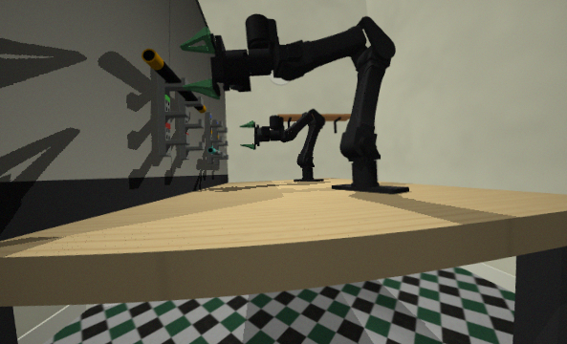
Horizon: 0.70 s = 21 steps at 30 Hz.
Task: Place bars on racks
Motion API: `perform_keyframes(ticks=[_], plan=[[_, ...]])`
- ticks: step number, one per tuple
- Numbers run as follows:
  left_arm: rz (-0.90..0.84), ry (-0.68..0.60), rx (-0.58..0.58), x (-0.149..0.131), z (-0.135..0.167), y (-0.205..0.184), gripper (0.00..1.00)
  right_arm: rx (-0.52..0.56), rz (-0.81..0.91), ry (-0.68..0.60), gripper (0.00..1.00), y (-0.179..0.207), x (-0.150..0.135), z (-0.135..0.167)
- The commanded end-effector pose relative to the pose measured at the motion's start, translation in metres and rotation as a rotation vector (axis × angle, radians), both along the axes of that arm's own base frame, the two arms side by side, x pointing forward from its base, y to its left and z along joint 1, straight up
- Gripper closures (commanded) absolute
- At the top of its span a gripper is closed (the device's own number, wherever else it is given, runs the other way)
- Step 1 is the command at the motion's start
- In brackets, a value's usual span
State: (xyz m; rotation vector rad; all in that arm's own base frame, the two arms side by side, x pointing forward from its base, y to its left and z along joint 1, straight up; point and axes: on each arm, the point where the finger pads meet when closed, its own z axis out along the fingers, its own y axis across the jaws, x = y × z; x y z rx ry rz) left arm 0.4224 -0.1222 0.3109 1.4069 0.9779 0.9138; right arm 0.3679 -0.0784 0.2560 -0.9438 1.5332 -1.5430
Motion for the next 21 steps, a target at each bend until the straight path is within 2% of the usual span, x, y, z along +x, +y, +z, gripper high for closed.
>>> perform_keyframes(ticks=[1, 21], plan=[[0.0, -0.059, -0.017, 0.005, 0.025, -0.001, 0.0, 0.0, -0.019, 0.011, 0.0, -0.006, -0.001, -0.007], [0.0, -0.059, -0.017, 0.028, 0.033, -0.009, 0.0, 0.0, -0.019, 0.011, 0.0, -0.006, -0.001, -0.007]])
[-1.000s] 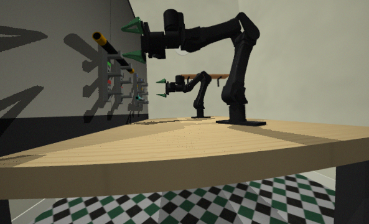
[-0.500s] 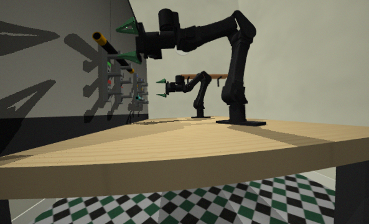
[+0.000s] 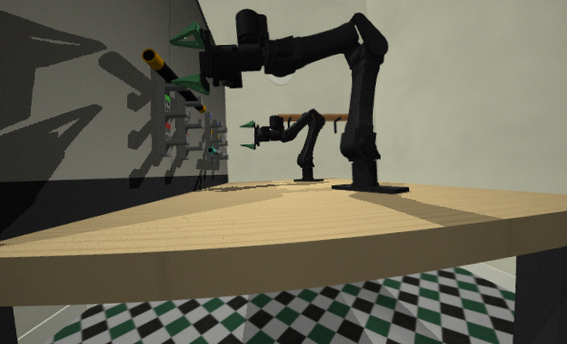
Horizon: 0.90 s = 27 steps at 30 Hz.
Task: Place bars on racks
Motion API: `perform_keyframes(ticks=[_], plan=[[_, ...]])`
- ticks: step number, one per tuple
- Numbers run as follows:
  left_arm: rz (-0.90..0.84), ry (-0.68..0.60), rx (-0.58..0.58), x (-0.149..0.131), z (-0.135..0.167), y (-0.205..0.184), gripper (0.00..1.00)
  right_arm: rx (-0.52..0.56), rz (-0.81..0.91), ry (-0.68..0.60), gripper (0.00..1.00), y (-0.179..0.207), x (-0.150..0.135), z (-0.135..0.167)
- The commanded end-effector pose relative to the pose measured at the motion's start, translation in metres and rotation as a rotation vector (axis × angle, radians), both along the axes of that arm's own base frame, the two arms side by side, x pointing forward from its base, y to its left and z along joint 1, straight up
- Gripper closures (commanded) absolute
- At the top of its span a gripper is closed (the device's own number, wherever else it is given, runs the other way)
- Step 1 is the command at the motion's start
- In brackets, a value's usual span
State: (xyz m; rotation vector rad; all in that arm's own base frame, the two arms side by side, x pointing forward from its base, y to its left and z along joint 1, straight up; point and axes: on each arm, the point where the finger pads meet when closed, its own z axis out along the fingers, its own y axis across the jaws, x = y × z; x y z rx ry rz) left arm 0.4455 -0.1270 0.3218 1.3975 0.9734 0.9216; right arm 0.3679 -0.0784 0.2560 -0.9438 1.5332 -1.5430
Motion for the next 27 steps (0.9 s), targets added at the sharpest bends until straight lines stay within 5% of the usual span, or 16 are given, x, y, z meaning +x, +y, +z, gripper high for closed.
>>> perform_keyframes(ticks=[1, 27], plan=[[-0.003, -0.048, -0.015, 0.006, 0.022, -0.005, 0.0, 0.0, -0.019, 0.011, 0.0, -0.006, -0.001, -0.007], [-0.003, -0.048, -0.015, 0.036, 0.024, -0.016, 0.0, 0.0, -0.019, 0.011, 0.0, -0.006, -0.001, -0.007]])
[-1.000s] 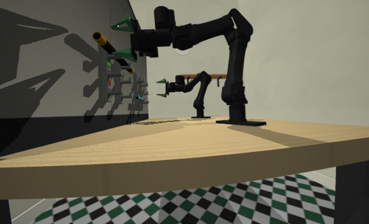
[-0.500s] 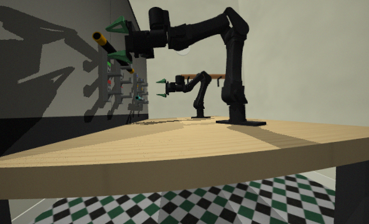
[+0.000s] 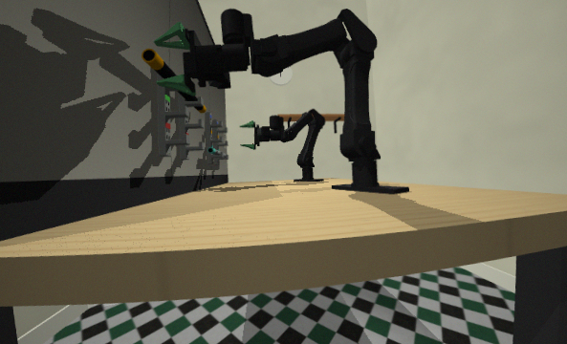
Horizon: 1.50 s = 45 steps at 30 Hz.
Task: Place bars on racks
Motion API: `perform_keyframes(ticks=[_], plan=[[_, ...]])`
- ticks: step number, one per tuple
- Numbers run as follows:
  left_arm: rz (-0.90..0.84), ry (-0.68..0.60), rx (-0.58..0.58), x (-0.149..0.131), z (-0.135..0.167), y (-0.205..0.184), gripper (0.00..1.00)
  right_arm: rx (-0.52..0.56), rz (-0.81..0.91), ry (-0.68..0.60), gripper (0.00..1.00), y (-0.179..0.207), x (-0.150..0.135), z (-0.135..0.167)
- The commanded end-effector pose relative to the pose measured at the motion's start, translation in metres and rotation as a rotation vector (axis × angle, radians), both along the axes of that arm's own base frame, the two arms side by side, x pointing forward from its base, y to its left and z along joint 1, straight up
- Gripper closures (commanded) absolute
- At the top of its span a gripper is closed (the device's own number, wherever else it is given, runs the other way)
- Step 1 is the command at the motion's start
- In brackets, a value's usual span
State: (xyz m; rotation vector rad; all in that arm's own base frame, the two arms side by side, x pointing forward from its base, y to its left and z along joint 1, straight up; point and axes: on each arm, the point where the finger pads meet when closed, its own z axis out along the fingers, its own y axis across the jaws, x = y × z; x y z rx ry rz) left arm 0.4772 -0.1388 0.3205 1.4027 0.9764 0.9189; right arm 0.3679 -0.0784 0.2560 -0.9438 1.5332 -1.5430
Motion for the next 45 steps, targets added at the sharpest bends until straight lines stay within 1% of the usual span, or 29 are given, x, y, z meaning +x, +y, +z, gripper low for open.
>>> perform_keyframes(ticks=[1, 21, 36, 45], plan=[[-0.002, -0.054, -0.017, 0.0061, 0.0252, -0.0051, 0.0, 0.0, -0.019, 0.011, 0.0, -0.0056, -0.0015, -0.0074], [-0.002, -0.054, -0.017, 0.0069, 0.0227, -0.0101, 0.0, 0.0, -0.019, 0.011, 0.0, -0.0056, -0.0015, -0.0074], [-0.002, -0.054, -0.017, 0.0062, 0.0218, -0.0097, 1.0, 0.0, -0.019, 0.011, 0.0, -0.0056, -0.0015, -0.0074], [-0.002, -0.054, -0.017, 0.005, 0.0218, -0.0092, 1.0, 0.0, -0.019, 0.011, 0.0, -0.0056, -0.0015, -0.0074]])
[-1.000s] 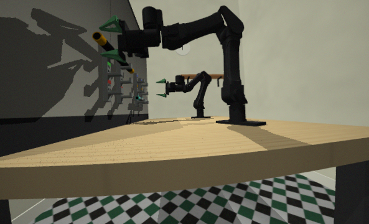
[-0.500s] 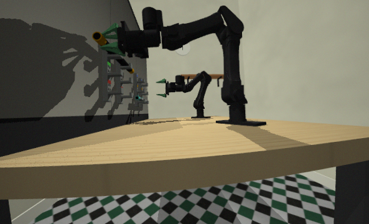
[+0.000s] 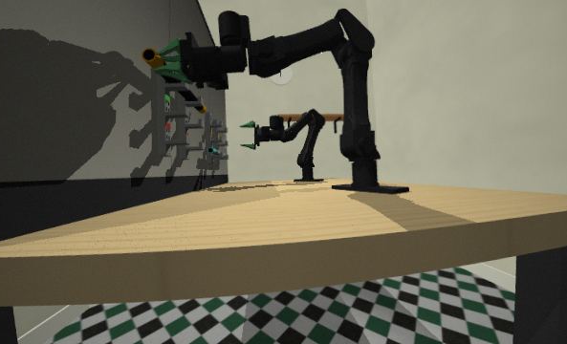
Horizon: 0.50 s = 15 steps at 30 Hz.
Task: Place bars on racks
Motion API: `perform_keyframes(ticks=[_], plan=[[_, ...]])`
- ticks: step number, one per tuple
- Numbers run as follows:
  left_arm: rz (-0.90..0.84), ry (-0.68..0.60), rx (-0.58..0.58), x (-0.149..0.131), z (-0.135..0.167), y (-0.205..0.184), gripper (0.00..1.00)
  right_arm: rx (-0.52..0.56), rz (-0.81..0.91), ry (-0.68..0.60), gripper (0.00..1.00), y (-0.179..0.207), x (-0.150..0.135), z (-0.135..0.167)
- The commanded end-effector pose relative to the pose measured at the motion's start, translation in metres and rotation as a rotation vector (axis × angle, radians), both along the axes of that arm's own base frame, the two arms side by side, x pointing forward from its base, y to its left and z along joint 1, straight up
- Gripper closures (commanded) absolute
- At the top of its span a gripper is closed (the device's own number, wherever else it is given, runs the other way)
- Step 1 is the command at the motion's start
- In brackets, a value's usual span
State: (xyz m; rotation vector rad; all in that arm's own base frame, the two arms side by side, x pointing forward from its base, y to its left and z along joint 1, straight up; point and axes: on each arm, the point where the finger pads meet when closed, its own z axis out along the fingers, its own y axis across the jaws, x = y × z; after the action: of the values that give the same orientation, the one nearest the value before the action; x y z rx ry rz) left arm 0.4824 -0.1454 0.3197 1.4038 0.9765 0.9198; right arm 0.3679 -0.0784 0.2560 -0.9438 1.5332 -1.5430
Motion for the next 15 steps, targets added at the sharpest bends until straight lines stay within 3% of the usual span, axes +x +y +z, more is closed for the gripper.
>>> perform_keyframes(ticks=[1, 15], plan=[[-0.003, -0.054, -0.018, -0.0003, 0.0226, -0.0027, 1.0, 0.0, -0.019, 0.011, 0.0, -0.0056, -0.0015, -0.0074], [-0.003, -0.054, -0.018, -0.0022, 0.0226, -0.0019, 1.0, 0.0, -0.019, 0.011, 0.0, -0.0056, -0.0015, -0.0074]])
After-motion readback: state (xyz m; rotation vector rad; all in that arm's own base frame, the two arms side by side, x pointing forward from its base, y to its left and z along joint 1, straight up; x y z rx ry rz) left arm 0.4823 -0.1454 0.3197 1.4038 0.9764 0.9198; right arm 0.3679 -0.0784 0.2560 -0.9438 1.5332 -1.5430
